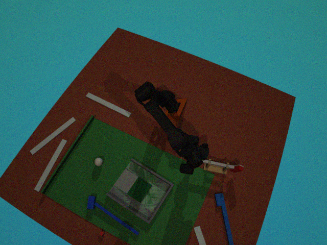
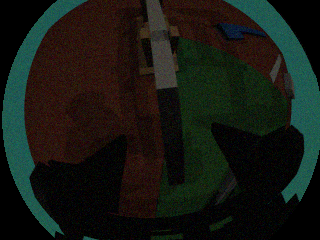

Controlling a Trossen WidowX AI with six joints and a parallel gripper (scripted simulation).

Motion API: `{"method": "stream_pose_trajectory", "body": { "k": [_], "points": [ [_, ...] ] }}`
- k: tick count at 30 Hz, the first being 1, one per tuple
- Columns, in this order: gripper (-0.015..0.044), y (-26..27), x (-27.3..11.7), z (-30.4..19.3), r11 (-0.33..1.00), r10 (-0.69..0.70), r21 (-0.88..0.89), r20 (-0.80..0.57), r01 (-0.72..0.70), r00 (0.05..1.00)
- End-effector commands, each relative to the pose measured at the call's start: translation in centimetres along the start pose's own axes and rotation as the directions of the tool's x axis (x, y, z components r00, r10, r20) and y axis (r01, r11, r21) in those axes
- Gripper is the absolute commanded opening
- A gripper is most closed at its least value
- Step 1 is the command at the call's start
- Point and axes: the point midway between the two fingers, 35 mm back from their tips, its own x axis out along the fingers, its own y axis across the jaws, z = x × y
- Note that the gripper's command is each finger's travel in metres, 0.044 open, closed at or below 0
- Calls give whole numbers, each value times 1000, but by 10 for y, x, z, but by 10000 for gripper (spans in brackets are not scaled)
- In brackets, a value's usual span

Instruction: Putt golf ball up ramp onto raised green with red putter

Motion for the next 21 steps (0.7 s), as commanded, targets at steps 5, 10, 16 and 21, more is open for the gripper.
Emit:
{"method": "stream_pose_trajectory", "body": {
  "k": [5, 10, 16, 21],
  "points": [
    [440, 1, 10, -5, 1000, 4, -2, -8, -4, 1000],
    [335, 0, 7, -3, 1000, 2, 1, -2, -2, 1000],
    [177, 0, 7, -3, 1000, 2, 1, -2, -2, 1000],
    [46, 0, 7, -3, 1000, 2, 1, -2, -2, 1000]
  ]
}}
